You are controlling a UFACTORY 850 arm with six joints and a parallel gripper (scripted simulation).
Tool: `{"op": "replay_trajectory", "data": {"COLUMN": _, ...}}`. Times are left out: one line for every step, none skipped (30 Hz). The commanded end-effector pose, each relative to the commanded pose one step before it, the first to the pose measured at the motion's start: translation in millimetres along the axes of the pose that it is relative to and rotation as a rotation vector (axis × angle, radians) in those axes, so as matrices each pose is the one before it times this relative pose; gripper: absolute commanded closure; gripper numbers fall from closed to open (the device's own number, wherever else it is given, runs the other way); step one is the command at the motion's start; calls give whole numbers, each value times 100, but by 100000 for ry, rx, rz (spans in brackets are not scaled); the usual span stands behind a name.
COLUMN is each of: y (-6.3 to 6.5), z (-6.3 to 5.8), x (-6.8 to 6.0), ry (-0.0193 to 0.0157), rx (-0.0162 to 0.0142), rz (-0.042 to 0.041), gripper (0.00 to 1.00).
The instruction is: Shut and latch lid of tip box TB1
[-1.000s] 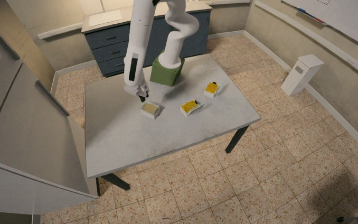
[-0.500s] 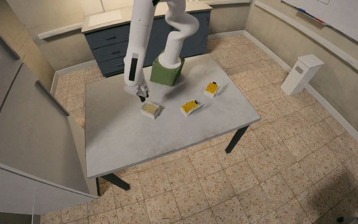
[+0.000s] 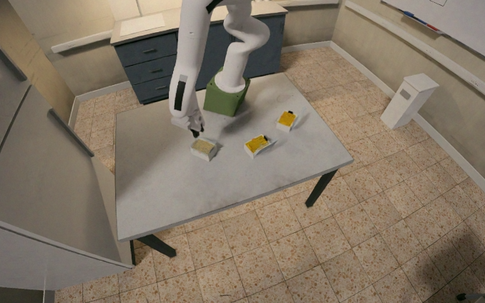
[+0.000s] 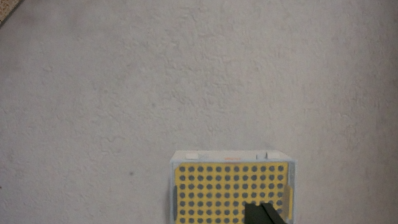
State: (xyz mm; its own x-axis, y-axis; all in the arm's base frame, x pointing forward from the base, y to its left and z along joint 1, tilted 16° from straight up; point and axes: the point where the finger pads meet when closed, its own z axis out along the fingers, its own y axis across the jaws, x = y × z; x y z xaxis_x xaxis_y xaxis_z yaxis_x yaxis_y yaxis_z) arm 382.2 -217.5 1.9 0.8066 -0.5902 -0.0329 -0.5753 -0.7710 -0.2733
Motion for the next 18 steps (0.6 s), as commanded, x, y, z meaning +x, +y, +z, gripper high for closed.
{"op": "replay_trajectory", "data": {"y": -16, "z": 715, "x": -613, "ry": 723, "rx": 226, "rz": -103, "gripper": 100}}
{"op": "replay_trajectory", "data": {"y": 0, "z": 191, "x": -185, "ry": -1, "rx": 0, "rz": 0, "gripper": 100}}
{"op": "replay_trajectory", "data": {"y": 0, "z": 0, "x": 0, "ry": 0, "rx": 0, "rz": 0, "gripper": 100}}
{"op": "replay_trajectory", "data": {"y": 0, "z": 0, "x": 0, "ry": 0, "rx": 0, "rz": 0, "gripper": 100}}
{"op": "replay_trajectory", "data": {"y": 0, "z": 194, "x": -187, "ry": 0, "rx": 1, "rz": 0, "gripper": 100}}
{"op": "replay_trajectory", "data": {"y": 0, "z": 191, "x": -185, "ry": -2, "rx": 0, "rz": 0, "gripper": 100}}
{"op": "replay_trajectory", "data": {"y": 0, "z": 196, "x": -190, "ry": 2, "rx": 1, "rz": 0, "gripper": 100}}
{"op": "replay_trajectory", "data": {"y": 0, "z": 192, "x": -186, "ry": -1, "rx": 0, "rz": 0, "gripper": 100}}
{"op": "replay_trajectory", "data": {"y": 0, "z": 192, "x": -186, "ry": -1, "rx": 0, "rz": 0, "gripper": 100}}
{"op": "replay_trajectory", "data": {"y": 0, "z": 192, "x": -186, "ry": -1, "rx": 0, "rz": 0, "gripper": 100}}
{"op": "replay_trajectory", "data": {"y": 0, "z": 192, "x": -186, "ry": -1, "rx": 0, "rz": 0, "gripper": 100}}
{"op": "replay_trajectory", "data": {"y": 0, "z": 192, "x": -186, "ry": -1, "rx": 0, "rz": 0, "gripper": 100}}
{"op": "replay_trajectory", "data": {"y": 0, "z": 192, "x": -186, "ry": -1, "rx": 0, "rz": 0, "gripper": 100}}
{"op": "replay_trajectory", "data": {"y": 0, "z": 192, "x": -186, "ry": -1, "rx": 0, "rz": 0, "gripper": 100}}
{"op": "replay_trajectory", "data": {"y": 0, "z": 192, "x": -186, "ry": -1, "rx": 0, "rz": 0, "gripper": 100}}
{"op": "replay_trajectory", "data": {"y": 0, "z": 192, "x": -186, "ry": -1, "rx": 0, "rz": 0, "gripper": 100}}
{"op": "replay_trajectory", "data": {"y": 0, "z": 192, "x": -186, "ry": -1, "rx": 0, "rz": 0, "gripper": 100}}
{"op": "replay_trajectory", "data": {"y": 0, "z": 192, "x": -186, "ry": -1, "rx": 0, "rz": 0, "gripper": 100}}
